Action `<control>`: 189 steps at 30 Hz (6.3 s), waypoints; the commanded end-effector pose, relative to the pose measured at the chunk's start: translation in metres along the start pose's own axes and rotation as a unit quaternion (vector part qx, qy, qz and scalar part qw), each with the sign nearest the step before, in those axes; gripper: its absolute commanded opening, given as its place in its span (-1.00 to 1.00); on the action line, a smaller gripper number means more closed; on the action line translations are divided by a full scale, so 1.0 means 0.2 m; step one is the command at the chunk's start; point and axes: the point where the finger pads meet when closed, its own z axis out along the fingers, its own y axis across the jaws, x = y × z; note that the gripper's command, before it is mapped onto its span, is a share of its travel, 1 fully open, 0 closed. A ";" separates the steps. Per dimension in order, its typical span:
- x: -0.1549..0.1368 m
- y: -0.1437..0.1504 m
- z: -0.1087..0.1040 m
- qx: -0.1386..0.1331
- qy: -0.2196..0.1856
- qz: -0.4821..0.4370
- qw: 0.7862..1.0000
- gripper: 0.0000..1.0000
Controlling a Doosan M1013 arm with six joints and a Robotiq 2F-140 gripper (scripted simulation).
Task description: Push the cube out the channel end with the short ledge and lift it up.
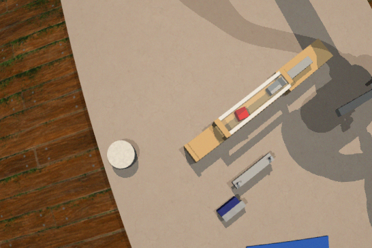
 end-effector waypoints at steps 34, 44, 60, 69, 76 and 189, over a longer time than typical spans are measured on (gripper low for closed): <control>0.00 0.00 0.41 0.000 0.000 0.000 1.000 -0.55; 0.00 0.00 0.45 0.000 0.000 0.000 1.000 -0.55; 0.00 0.00 0.57 0.000 0.000 0.000 1.000 -0.55; 0.00 0.00 0.57 0.000 0.000 0.000 1.000 -0.55; 0.00 0.00 0.57 0.000 0.000 0.000 1.000 -0.55; 0.04 0.43 -0.01 0.000 0.000 -0.061 0.998 -1.00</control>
